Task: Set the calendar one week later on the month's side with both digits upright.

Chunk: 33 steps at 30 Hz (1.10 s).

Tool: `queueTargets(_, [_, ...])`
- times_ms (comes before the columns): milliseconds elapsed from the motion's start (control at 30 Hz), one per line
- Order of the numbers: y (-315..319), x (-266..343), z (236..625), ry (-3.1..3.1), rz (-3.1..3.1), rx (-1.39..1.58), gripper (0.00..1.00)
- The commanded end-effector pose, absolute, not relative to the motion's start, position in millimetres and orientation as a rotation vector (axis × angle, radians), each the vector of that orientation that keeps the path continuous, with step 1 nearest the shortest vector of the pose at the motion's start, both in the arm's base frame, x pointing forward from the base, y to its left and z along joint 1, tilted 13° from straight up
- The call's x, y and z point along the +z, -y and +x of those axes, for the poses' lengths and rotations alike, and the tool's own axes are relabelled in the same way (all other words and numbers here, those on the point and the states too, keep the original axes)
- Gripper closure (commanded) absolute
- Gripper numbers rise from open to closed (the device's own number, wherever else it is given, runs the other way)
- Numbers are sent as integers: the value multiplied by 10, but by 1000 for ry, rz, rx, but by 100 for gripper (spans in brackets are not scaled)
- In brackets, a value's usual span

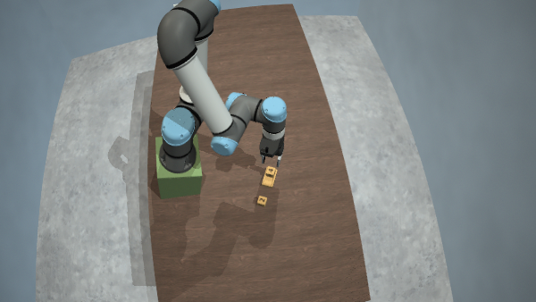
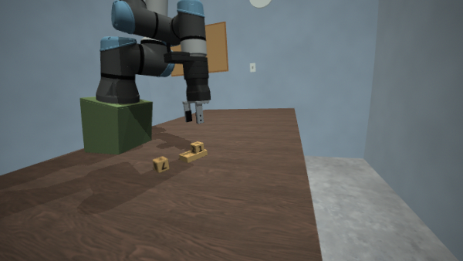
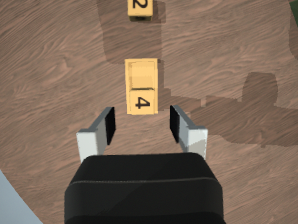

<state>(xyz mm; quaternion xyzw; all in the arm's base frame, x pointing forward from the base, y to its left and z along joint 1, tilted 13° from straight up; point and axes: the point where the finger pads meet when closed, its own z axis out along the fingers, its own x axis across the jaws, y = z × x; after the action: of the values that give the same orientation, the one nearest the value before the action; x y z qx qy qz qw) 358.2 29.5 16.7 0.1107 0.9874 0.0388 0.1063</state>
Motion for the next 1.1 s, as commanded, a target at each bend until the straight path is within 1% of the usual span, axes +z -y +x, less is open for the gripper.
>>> queueTargets(0, [-293, 170, 3585, -2907, 327, 114, 0])
queueTargets(500, [-250, 156, 3568, -2894, 449, 126, 0])
queueTargets(967, [-84, 98, 3494, -2788, 957, 176, 0])
queueTargets(1067, [-82, 97, 3493, -2786, 964, 177, 0])
